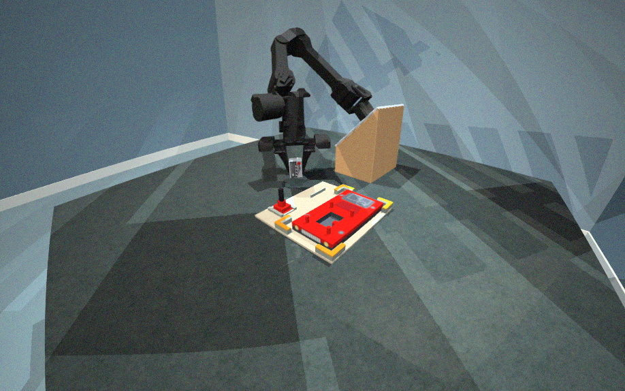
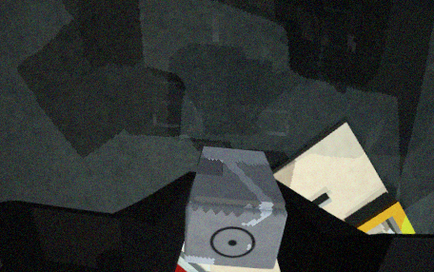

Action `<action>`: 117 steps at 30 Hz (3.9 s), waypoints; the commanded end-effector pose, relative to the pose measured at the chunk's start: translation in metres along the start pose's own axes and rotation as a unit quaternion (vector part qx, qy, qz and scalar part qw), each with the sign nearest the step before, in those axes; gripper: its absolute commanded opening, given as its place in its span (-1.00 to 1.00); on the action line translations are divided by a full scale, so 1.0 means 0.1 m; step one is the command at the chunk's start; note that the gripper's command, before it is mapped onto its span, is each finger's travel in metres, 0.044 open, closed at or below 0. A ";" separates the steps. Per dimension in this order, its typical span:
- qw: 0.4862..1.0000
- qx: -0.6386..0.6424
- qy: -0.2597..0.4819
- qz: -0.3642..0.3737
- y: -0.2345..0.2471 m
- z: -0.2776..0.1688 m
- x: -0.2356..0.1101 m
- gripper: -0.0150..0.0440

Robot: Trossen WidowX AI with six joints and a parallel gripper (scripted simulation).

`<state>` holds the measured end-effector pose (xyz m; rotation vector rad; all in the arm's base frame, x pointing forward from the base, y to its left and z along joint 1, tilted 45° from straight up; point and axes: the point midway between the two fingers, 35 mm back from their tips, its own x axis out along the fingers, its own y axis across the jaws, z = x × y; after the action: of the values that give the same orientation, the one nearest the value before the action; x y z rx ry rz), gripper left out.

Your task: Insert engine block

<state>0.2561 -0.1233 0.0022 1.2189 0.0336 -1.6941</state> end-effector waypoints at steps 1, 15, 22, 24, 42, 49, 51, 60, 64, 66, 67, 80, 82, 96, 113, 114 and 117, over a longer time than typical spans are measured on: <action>1.000 0.005 0.004 0.003 0.04 -0.03 -0.14 -0.49; 1.000 0.005 0.003 0.003 0.02 -0.02 -0.57 -0.49; 1.000 0.005 0.001 0.005 0.01 0.02 -0.80 -0.49; 1.000 0.005 0.000 0.006 0.00 0.03 -0.86 -0.49; 1.000 0.005 0.006 0.008 -0.03 0.06 -0.72 -0.49; 0.999 0.005 0.044 0.005 -0.03 0.09 -0.73 -0.49; 0.998 0.006 0.069 0.001 -0.03 0.11 -0.72 -0.49; 0.978 0.005 0.207 -0.009 -0.04 0.20 -0.68 -0.49; 0.963 0.004 0.270 -0.014 -0.05 0.23 -0.64 -0.49; 0.953 0.003 0.301 -0.010 -0.04 0.25 -0.64 -0.49; 0.948 0.002 0.317 -0.005 -0.04 0.27 -0.64 -0.49; 0.936 0.000 0.353 0.011 -0.02 0.31 -0.45 -0.49; 0.936 0.000 0.353 0.011 -0.02 0.31 -0.41 -0.49; 0.936 -0.001 0.352 0.011 -0.01 0.31 -0.14 -0.49; 0.936 -0.001 0.352 0.011 -0.01 0.32 0.20 -0.49; 0.936 -0.001 0.352 0.011 -0.01 0.32 0.22 -0.49; 0.936 -0.001 0.351 0.011 -0.01 0.32 0.30 -0.49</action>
<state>0.2336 -0.1563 0.0017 1.7576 0.4455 -1.1641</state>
